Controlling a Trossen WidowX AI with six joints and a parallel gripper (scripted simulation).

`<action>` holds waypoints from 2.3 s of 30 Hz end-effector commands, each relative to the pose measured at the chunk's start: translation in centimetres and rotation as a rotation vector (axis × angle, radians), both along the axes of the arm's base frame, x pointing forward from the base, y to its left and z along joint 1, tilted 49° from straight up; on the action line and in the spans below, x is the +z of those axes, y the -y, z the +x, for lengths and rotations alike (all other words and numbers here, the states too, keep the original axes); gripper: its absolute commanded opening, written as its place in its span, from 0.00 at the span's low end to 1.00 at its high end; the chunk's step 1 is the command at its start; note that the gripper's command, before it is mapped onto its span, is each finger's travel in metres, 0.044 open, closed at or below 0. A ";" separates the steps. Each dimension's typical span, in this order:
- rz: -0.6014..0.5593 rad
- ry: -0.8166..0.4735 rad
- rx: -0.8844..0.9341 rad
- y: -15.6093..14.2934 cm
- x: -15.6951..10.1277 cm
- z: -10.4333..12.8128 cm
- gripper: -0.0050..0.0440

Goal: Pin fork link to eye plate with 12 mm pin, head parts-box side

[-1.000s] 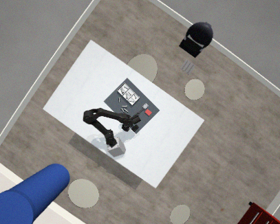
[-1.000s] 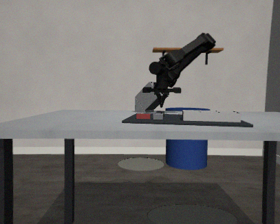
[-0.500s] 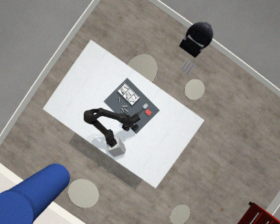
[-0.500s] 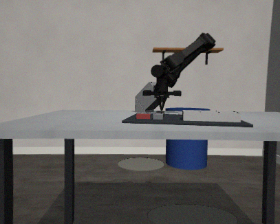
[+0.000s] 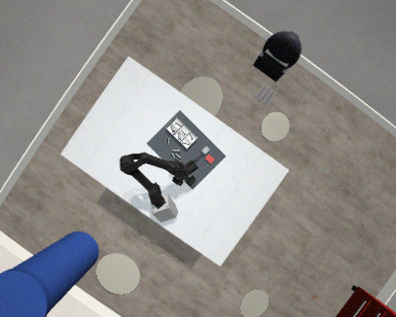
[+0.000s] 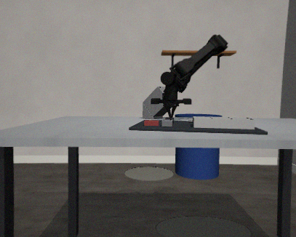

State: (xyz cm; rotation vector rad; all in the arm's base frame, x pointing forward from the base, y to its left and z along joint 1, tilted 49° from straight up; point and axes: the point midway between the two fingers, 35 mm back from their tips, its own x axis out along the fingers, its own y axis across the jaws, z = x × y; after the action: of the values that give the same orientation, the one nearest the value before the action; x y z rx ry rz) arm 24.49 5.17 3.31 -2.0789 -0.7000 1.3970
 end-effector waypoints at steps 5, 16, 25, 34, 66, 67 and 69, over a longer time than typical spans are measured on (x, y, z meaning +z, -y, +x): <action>-0.003 -0.001 0.000 0.1 0.1 0.3 0.10; -0.003 -0.001 0.000 0.1 0.2 0.7 0.10; -0.003 -0.001 0.000 0.2 0.3 1.0 0.10; -0.003 -0.001 0.000 0.2 0.4 1.3 0.10; -0.003 -0.001 0.000 0.3 0.7 2.3 0.10; -0.003 -0.001 0.000 0.3 0.7 2.3 0.10; -0.003 -0.001 0.000 0.3 0.7 2.4 0.10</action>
State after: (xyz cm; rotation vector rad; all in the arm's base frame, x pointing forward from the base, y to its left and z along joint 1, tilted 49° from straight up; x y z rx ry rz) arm 26.29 4.94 3.67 -2.0643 -0.6923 1.4154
